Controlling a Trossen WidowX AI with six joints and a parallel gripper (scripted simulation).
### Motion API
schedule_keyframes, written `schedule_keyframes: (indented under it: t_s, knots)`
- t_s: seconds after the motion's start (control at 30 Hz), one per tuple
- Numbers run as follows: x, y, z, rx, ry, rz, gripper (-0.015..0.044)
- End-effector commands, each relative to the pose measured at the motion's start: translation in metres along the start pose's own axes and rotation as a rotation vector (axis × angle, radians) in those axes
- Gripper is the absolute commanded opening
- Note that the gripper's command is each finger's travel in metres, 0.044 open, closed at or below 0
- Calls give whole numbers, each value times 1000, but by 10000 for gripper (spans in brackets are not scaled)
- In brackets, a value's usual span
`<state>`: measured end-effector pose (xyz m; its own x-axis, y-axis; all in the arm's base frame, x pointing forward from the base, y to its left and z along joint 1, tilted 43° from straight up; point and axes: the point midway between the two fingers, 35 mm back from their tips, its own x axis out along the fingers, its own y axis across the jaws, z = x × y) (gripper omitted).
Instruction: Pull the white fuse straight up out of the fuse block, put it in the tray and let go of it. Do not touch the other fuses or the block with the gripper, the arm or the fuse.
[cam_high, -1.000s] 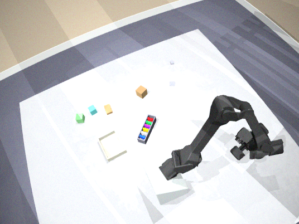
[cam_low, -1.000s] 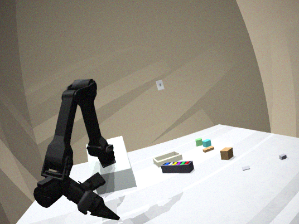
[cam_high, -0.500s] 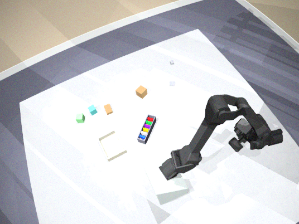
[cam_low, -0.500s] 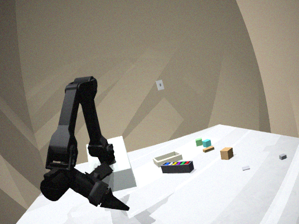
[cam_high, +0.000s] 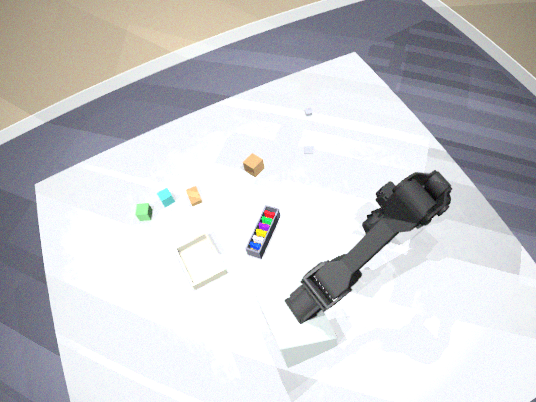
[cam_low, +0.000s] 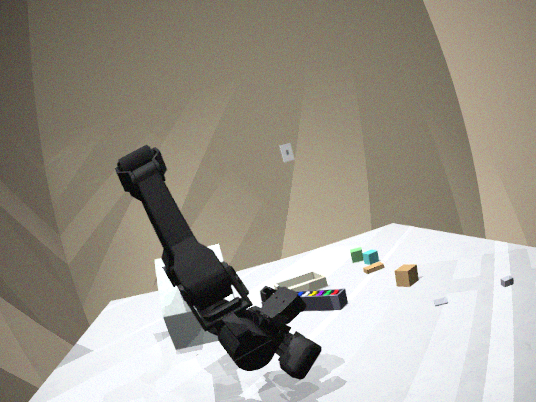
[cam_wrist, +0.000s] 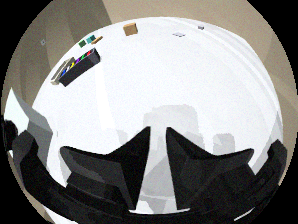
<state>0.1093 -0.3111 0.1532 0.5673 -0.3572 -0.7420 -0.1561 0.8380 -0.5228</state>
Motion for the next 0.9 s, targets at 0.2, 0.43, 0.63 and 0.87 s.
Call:
schedule_keyframes:
  t_s: [0.2, 0.43, 0.63, 0.87]
  knots:
    - [81, 71, 63, 88, 211, 300, 74]
    - [113, 130, 110, 0, 384, 379, 74]
    - [124, 183, 136, -160, 538, 367, 74]
    - [129, 233, 143, -311, 701, 253, 74]
